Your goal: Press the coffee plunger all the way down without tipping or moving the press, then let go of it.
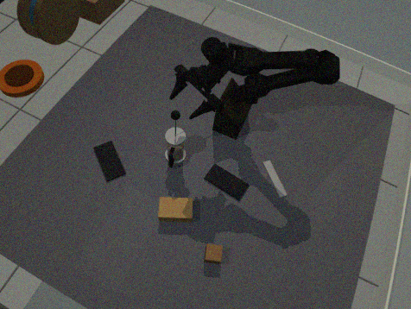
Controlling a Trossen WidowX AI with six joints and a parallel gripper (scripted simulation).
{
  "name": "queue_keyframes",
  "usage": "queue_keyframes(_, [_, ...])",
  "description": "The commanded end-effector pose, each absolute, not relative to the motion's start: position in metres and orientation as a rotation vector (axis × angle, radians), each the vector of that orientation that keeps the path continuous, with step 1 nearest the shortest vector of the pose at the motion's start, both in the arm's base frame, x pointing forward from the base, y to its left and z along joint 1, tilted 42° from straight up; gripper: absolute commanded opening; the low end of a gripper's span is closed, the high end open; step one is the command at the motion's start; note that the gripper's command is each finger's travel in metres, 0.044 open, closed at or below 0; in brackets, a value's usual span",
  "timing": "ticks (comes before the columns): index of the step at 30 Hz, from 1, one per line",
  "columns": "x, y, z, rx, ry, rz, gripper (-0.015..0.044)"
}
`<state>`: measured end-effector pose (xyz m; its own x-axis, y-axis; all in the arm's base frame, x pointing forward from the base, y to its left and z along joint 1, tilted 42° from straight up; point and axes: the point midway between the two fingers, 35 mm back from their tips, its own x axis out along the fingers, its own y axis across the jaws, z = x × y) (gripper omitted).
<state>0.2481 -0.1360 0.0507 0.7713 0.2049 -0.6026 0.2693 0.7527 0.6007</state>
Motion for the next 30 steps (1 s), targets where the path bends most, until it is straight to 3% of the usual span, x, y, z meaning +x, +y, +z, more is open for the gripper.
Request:
queue_keyframes(1, [0.252, -0.133, 0.043, 0.743, 0.713, -0.044, 0.0440])
queue_keyframes(16, [0.268, -0.127, 0.031, 0.744, 0.709, -0.043, 0.0440])
queue_keyframes(28, [0.268, -0.127, 0.031, 0.744, 0.709, -0.043, 0.0125])
queue_keyframes(30, [0.268, -0.127, 0.031, 0.744, 0.709, -0.043, 0.0118])
